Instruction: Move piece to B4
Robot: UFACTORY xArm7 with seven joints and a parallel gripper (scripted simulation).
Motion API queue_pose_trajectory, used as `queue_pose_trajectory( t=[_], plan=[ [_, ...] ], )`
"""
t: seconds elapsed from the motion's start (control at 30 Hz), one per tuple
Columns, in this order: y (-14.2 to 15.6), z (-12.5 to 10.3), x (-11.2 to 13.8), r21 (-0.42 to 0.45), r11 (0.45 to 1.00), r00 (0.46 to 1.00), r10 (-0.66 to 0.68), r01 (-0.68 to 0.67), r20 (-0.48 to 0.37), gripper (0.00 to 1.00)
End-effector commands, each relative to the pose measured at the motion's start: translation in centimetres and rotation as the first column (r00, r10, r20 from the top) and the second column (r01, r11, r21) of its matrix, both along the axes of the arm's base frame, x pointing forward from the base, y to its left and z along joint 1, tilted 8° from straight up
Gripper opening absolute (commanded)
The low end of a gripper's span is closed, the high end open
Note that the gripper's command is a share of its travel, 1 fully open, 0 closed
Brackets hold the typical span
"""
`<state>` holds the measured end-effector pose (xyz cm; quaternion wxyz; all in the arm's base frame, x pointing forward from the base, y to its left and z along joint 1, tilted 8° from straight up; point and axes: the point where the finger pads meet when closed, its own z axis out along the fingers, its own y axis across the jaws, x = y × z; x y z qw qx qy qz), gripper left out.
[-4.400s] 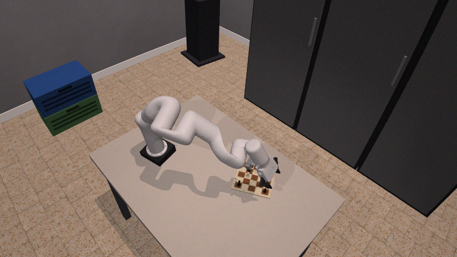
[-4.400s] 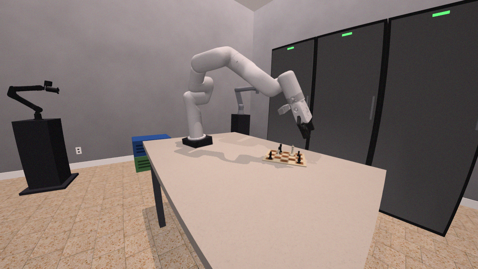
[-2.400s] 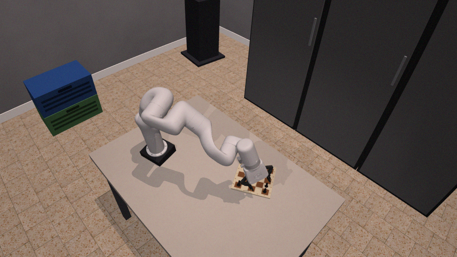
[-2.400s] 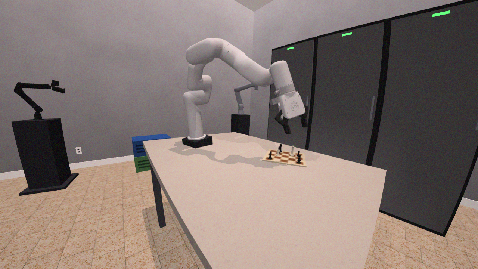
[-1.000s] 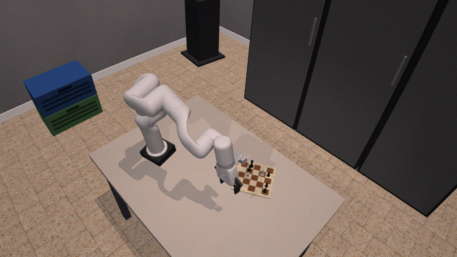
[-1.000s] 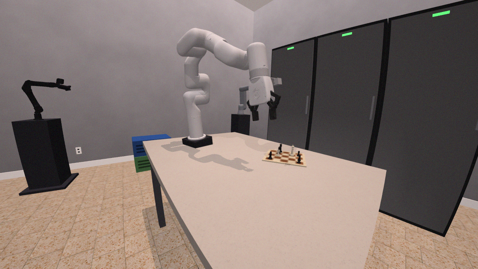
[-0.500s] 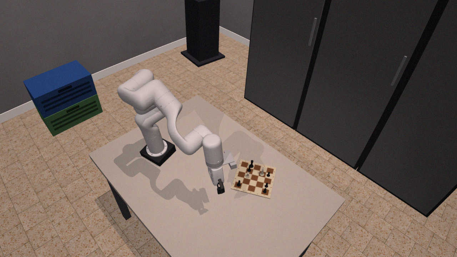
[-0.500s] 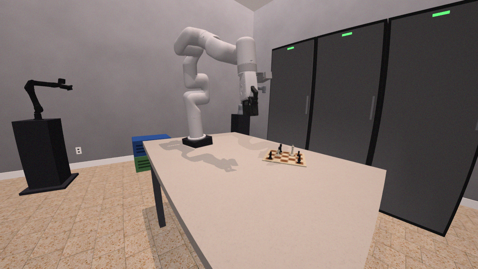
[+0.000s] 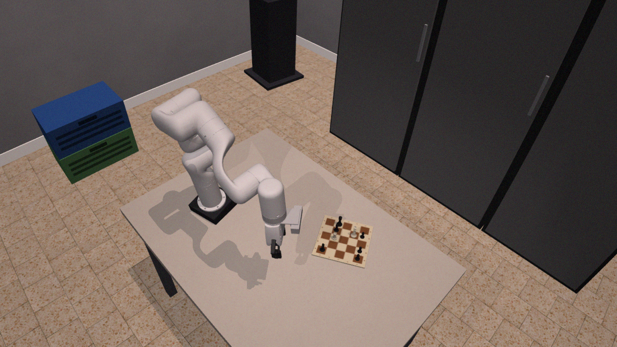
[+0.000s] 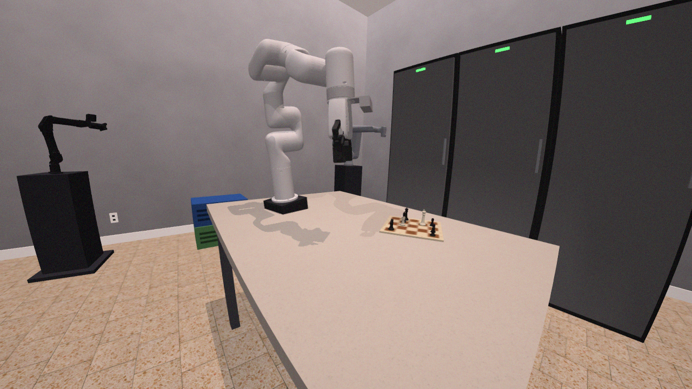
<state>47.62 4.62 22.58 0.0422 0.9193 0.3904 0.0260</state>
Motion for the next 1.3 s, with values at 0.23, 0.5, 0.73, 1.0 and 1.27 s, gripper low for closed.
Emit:
queue_pose_trajectory(
  t=[0.23,0.5,0.73,1.0,1.27],
  plan=[
    [-2.5,1.4,-3.5,0.033,0.927,0.928,-0.373,0.373,-0.023,1.00],
    [-4.2,2.2,-6.6,0.054,0.762,0.764,-0.642,0.645,-0.065,1.00],
    [-4.6,2.4,-7.6,0.059,0.693,0.695,-0.714,0.719,-0.083,1.00],
    [2.3,-1.0,-9.2,0.231,0.767,0.795,-0.533,0.599,-0.290,1.00],
    [6.4,-2.7,-10.4,0.356,0.767,0.832,-0.405,0.535,-0.379,1.00]
  ],
)
